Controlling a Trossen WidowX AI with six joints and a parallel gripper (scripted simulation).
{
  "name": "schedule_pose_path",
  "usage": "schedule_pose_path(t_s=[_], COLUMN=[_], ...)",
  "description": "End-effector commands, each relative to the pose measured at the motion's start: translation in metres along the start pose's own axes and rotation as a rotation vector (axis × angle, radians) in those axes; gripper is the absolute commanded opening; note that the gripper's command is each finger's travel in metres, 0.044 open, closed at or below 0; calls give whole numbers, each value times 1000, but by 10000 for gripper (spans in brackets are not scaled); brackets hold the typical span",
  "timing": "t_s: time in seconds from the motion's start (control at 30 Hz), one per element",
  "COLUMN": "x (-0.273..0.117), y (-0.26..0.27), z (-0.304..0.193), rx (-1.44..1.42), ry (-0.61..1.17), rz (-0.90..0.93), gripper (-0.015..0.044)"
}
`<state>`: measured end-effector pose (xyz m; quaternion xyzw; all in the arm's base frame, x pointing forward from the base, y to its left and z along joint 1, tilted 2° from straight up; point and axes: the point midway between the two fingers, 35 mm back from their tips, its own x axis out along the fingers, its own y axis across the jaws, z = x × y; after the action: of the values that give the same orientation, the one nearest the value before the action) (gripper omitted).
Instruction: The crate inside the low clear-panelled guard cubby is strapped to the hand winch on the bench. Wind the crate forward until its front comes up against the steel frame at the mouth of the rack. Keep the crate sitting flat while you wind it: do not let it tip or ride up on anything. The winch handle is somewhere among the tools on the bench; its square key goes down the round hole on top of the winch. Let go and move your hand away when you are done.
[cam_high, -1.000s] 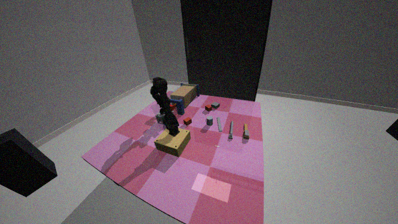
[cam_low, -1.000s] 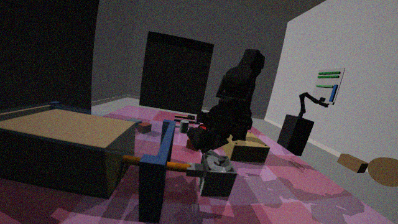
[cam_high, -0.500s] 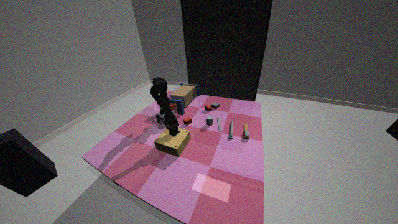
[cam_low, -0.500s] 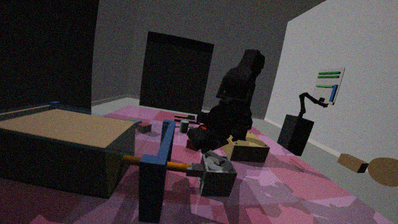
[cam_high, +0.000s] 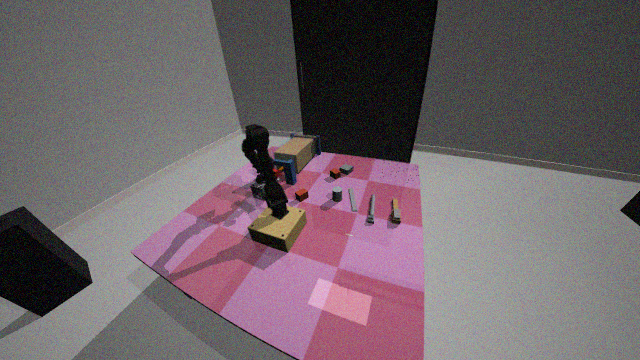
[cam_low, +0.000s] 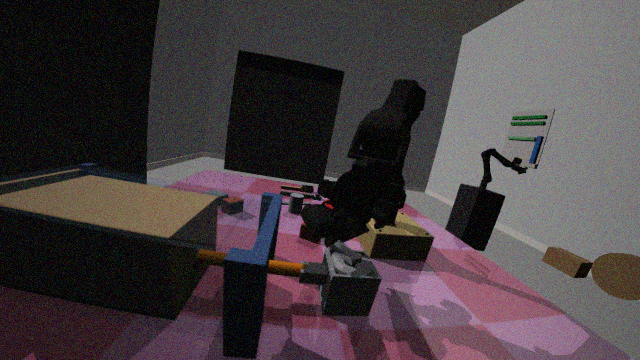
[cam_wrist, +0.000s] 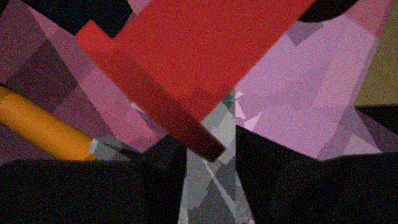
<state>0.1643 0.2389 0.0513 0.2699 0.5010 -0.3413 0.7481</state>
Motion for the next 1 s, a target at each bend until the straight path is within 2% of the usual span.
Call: schedule_pose_path(t_s=[0.0,0.53,0.97], x=[4,4,5], y=[-1,5,3], z=[-1,-2,-1], rx=[7,-110,-77], ry=[1,2,2], rz=[-12,34,21], gripper=[0,0,0])
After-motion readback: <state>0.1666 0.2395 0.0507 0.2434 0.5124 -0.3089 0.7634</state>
